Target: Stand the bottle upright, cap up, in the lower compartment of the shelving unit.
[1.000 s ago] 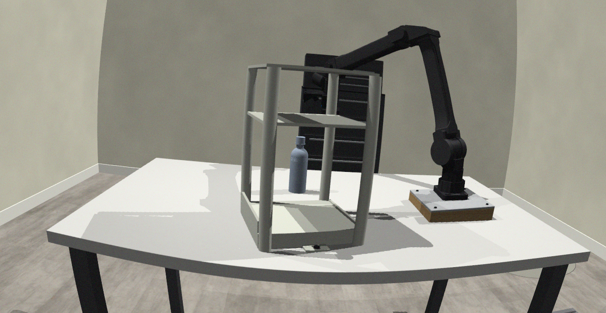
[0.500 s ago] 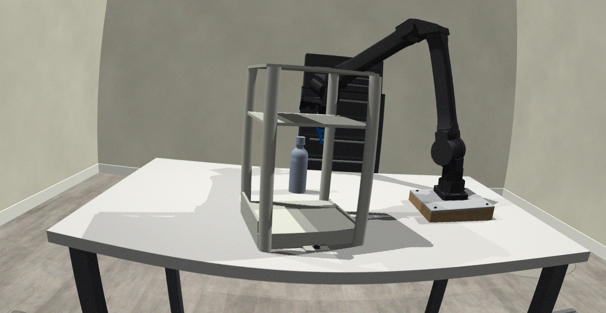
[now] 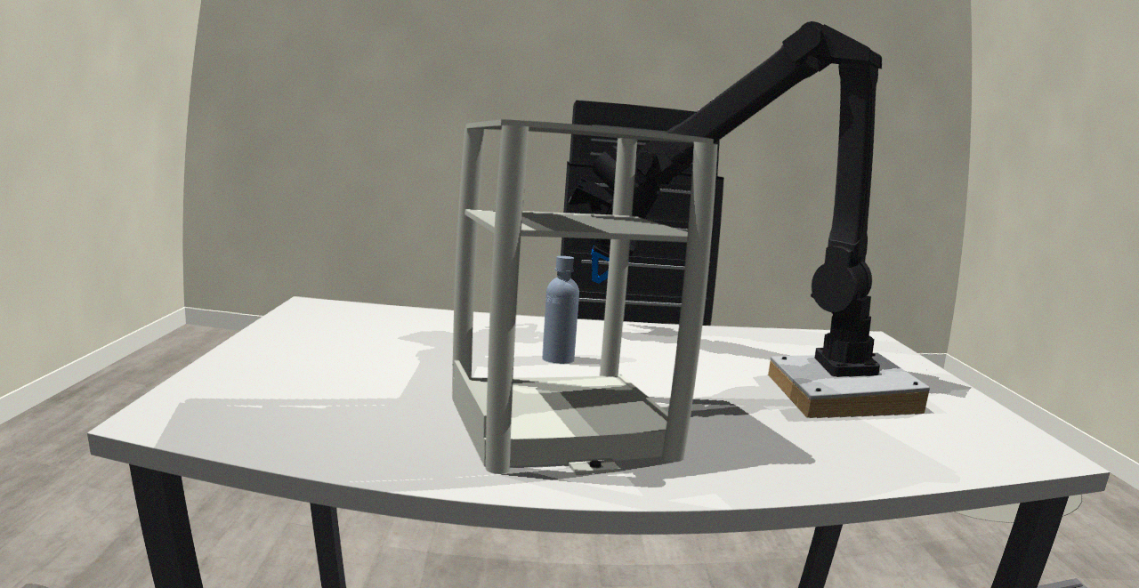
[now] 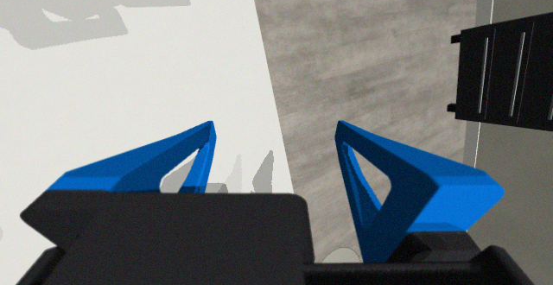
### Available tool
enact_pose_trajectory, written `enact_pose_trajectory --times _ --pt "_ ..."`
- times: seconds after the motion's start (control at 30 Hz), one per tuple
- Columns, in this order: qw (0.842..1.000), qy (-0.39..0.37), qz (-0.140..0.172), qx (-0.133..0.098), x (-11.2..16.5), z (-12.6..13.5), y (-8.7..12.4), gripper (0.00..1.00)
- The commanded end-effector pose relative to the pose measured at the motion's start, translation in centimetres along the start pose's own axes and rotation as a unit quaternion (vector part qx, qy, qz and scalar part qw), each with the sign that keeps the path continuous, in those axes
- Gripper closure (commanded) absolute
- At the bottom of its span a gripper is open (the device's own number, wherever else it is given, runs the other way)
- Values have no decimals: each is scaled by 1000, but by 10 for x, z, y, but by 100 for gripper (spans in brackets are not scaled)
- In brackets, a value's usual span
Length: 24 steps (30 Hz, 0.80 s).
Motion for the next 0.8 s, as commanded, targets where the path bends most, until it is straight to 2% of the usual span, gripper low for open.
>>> enact_pose_trajectory --times 0.0,0.17,0.23,0.53,0.73,0.77 --pt "998 -40 -46 -1 8 27 15 16" --pt "994 -70 -88 -19 36 62 30 16" --pt "994 -70 -88 -19 36 62 30 16" --pt "979 -119 -154 -66 94 113 56 16" --pt "965 -149 -189 -100 134 137 71 16" --pt "965 -149 -189 -100 134 137 71 16"
Point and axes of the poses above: the point where the finger pads meet when closed, its own y axis back along the fingers, its own z axis across the jaws, x = y × z, the point moved 10 cm from there along y, back along the fingers, and after that the axes turned 15 degrees about -y, right-handed, at the moved point
